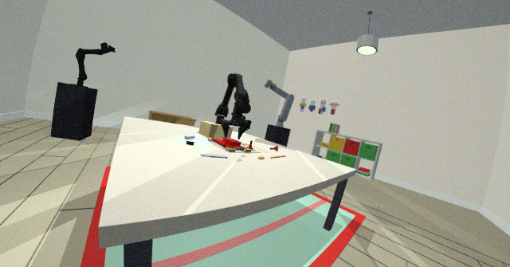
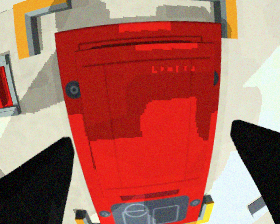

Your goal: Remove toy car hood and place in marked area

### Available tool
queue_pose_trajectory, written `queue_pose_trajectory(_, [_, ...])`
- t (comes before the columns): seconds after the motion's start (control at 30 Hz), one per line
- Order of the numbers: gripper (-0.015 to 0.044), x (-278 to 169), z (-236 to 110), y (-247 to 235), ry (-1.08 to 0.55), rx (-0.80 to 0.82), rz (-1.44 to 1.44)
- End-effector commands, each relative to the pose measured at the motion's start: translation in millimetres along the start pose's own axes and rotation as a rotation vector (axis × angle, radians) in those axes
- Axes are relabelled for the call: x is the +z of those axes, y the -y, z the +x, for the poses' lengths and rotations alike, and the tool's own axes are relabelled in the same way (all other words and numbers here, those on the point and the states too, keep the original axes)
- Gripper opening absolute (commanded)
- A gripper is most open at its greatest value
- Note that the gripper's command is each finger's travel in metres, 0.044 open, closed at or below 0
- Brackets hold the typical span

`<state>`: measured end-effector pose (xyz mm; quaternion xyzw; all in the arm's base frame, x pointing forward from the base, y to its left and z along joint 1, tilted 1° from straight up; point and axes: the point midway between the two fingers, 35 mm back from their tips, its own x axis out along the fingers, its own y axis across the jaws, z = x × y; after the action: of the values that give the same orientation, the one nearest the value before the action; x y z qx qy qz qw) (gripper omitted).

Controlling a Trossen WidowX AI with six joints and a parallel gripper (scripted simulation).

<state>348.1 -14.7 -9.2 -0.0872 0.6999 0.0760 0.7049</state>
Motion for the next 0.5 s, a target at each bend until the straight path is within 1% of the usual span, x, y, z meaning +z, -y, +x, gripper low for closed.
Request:
queue_pose_trajectory(0.0, [0.044,-1.7,3.6,-1.2,-0.003,0.004,-0.001])
queue_pose_trajectory(0.47, [0.044,-1.6,9.3,-1.2,-0.003,0.004,-0.001])
